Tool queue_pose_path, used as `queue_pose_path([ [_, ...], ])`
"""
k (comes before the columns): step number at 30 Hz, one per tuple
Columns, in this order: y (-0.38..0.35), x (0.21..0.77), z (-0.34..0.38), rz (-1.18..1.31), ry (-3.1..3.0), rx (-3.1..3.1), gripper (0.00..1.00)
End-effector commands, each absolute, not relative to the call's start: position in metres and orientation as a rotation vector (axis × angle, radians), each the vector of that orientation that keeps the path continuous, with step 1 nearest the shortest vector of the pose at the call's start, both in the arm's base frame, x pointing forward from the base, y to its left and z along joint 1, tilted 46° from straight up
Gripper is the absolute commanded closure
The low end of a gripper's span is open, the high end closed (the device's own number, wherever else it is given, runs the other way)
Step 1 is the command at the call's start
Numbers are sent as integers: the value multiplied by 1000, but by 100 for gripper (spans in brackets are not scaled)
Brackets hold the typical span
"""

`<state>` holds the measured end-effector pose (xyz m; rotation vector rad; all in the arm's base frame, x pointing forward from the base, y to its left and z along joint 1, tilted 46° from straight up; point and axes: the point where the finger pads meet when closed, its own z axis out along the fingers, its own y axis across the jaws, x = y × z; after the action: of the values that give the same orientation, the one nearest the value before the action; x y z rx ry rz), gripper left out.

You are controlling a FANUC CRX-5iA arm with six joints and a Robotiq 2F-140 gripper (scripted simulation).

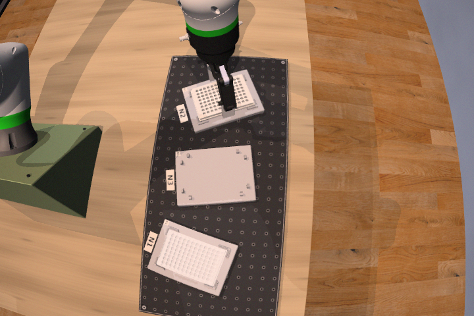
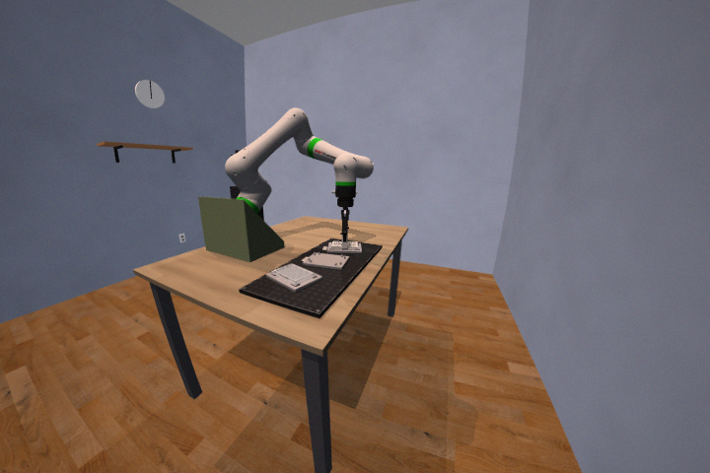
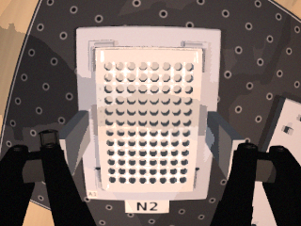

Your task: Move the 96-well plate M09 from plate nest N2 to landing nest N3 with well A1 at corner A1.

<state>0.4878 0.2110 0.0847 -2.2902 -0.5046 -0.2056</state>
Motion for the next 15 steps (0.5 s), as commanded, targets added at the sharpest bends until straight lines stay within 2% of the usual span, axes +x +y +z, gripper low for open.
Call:
queue_pose_path([
  [1,211,488,85,-206,-504,-2290,34],
  [15,214,488,82,-206,-504,-2290,34],
])
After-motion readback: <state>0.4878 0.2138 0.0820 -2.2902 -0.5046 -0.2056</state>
